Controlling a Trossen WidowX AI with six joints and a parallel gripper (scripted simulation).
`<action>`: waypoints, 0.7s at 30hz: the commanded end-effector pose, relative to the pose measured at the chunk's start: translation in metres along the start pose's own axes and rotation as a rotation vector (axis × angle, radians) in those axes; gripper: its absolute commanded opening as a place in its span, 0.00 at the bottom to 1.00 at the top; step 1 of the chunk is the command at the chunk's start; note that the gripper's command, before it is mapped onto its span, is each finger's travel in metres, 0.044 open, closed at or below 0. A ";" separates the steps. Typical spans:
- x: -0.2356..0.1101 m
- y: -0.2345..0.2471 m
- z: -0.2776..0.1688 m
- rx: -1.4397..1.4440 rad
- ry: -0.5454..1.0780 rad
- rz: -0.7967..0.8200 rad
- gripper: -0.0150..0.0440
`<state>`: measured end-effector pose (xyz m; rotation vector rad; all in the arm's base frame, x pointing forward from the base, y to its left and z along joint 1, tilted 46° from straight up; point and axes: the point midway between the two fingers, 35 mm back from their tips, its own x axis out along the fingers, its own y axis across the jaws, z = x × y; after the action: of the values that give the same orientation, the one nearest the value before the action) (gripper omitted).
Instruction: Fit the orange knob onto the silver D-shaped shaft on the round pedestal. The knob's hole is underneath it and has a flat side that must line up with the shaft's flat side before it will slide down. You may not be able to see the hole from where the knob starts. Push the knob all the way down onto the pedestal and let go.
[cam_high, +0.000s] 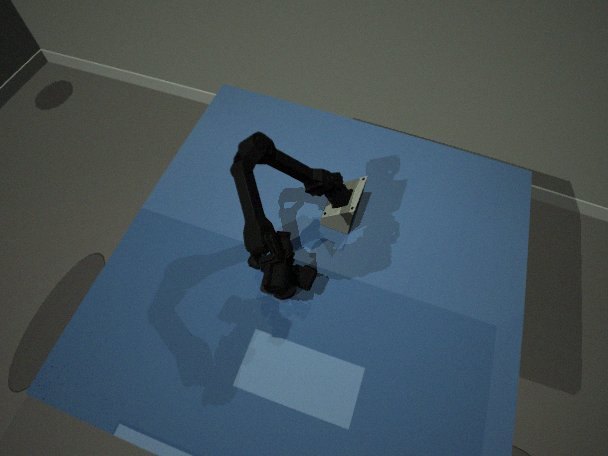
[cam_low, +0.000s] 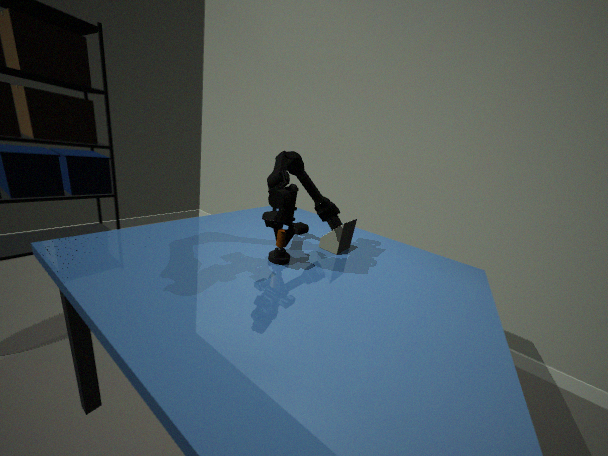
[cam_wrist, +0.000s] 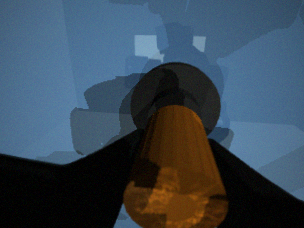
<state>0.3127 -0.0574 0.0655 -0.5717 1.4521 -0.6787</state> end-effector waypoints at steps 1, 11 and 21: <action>-0.003 0.000 0.001 -0.001 -0.001 -0.003 0.25; -0.002 -0.001 0.002 -0.203 -0.001 -0.003 0.25; -0.001 -0.001 0.000 -0.211 -0.001 -0.003 0.25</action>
<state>0.3131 -0.0568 0.0667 -0.7311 1.5327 -0.5323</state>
